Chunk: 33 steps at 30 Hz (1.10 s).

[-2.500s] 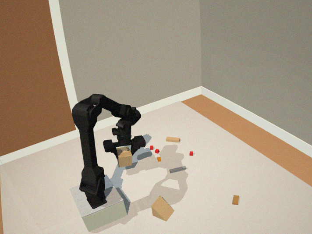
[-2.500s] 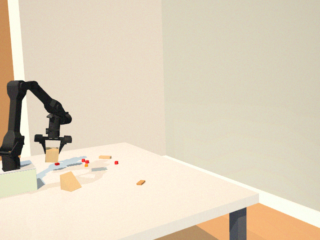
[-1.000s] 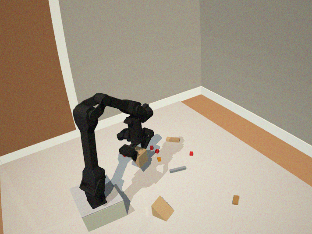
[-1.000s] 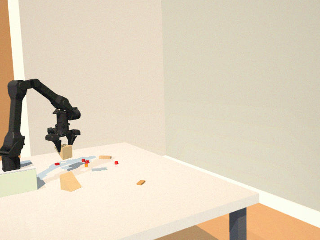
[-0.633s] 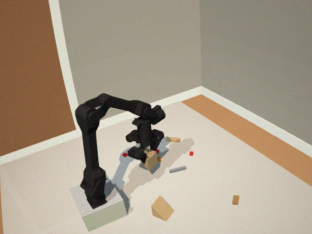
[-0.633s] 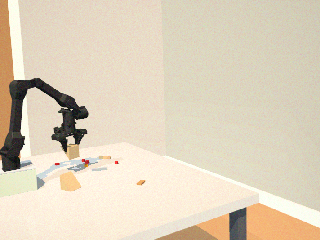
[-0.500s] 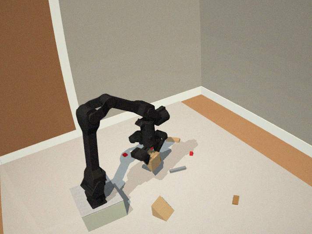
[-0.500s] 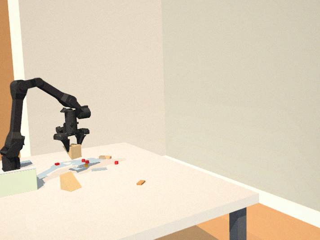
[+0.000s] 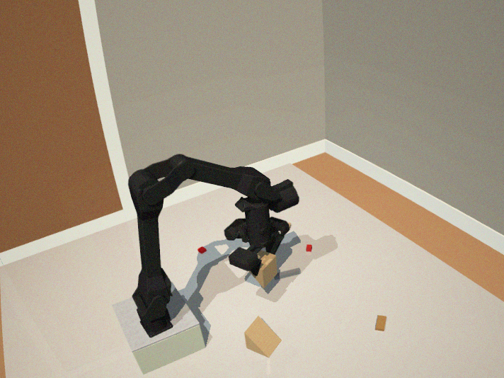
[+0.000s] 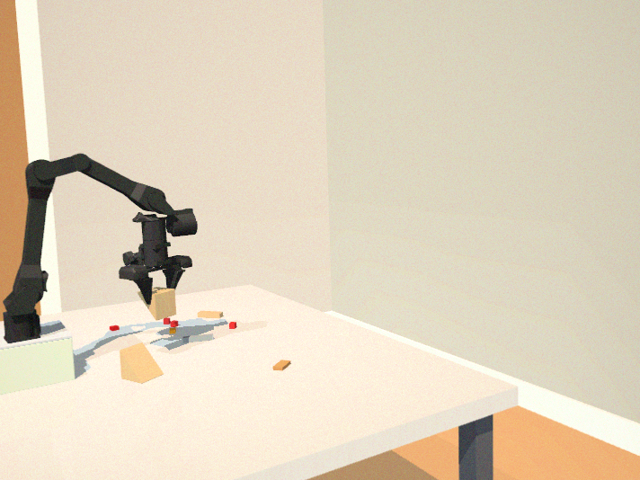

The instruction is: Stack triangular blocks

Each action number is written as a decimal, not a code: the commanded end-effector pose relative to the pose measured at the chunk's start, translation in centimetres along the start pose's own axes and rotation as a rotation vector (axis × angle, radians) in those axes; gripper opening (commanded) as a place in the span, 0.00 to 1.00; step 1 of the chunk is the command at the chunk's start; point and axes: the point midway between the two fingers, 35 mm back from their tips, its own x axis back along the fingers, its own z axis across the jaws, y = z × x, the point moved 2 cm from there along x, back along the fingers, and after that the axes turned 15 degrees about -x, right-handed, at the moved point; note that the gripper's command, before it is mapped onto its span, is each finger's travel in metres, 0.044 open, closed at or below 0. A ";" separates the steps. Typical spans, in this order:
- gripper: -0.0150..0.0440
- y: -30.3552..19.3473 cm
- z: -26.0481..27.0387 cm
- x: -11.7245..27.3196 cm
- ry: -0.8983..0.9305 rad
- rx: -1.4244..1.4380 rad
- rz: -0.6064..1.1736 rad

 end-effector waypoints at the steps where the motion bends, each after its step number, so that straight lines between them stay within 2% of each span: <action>1: 0.25 -2.3 0.3 0.3 0.003 0.005 0.002; 33: 0.25 -16.3 7.3 2.6 0.017 0.034 0.001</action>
